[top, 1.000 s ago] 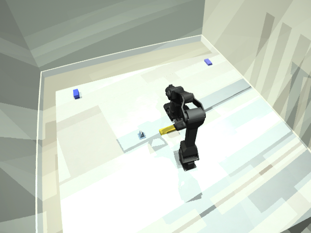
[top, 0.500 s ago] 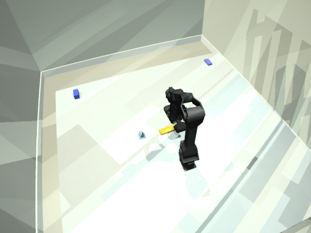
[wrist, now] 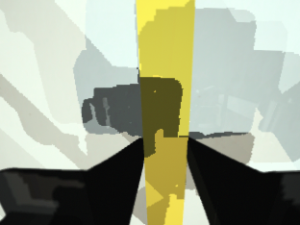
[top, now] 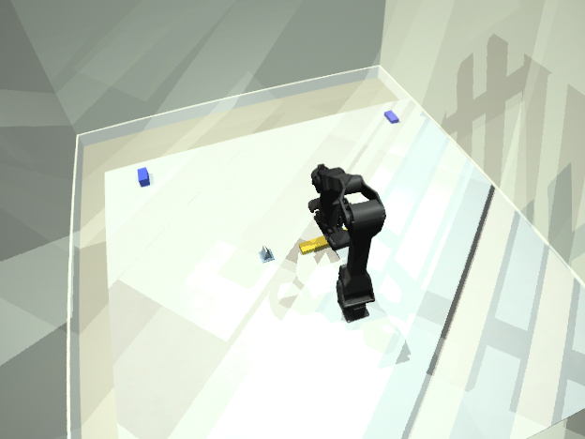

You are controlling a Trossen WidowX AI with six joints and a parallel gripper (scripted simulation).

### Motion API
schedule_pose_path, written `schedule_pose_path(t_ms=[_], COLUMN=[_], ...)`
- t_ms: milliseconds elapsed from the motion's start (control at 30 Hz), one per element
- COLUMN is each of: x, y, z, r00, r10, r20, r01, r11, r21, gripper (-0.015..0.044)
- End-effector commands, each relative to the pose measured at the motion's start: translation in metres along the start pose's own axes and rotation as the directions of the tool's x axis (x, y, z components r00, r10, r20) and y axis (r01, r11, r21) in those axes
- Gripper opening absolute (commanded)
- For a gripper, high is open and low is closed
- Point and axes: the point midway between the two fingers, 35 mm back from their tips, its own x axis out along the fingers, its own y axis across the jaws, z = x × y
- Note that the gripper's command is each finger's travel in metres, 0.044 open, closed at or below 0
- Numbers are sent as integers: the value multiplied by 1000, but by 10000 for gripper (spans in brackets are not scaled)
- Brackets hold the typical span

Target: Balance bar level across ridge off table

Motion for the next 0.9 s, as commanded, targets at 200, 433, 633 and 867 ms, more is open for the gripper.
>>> schedule_pose_path(t_ms=[200,433,633,867], x=[-4,-21,-37,-55], y=[1,3,4,4], z=[0,1,1,1], r00=[1000,1000,1000,1000], r10=[0,0,0,-1], r20=[0,2,3,4], r01=[0,0,0,1], r11=[1000,1000,1000,1000], r21=[0,1,2,2], gripper=[32,0,0,0])
